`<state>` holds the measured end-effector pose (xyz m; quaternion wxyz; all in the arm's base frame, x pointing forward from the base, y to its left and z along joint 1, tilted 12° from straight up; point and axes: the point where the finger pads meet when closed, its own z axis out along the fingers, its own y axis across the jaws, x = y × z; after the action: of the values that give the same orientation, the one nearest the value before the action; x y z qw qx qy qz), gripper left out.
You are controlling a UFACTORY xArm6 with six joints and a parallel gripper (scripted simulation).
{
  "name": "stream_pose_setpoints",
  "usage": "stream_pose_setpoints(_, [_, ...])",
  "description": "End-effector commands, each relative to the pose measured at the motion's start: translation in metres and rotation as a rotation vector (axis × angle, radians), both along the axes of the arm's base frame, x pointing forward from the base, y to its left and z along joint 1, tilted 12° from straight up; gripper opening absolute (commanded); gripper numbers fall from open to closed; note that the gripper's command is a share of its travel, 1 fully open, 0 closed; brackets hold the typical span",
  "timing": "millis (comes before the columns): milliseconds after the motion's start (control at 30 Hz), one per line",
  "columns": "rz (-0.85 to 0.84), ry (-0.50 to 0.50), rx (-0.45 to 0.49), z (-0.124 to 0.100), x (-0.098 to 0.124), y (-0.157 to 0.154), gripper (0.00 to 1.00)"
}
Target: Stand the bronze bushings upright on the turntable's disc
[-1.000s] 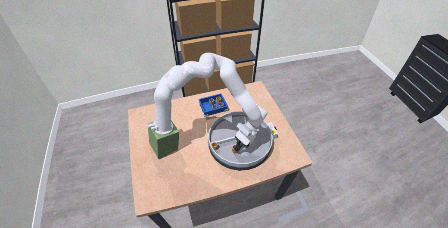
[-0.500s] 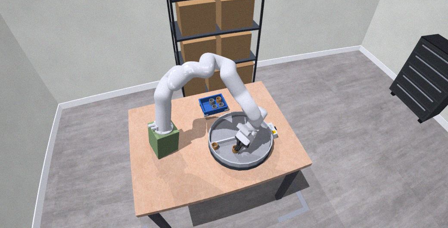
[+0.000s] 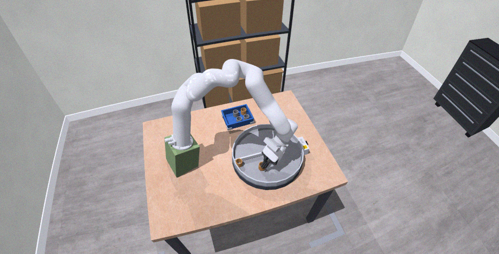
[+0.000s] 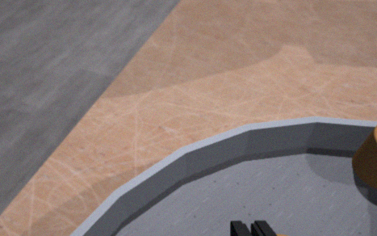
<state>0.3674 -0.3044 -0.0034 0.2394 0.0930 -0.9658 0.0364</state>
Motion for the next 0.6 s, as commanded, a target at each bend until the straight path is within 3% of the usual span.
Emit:
stream_pose_setpoints(0, [0.0,-0.004,-0.003,0.0,0.0018,-0.001,0.0])
stream_pose_setpoints(567, [0.0,-0.004,-0.003,-0.0016,0.0022,-0.001,0.0])
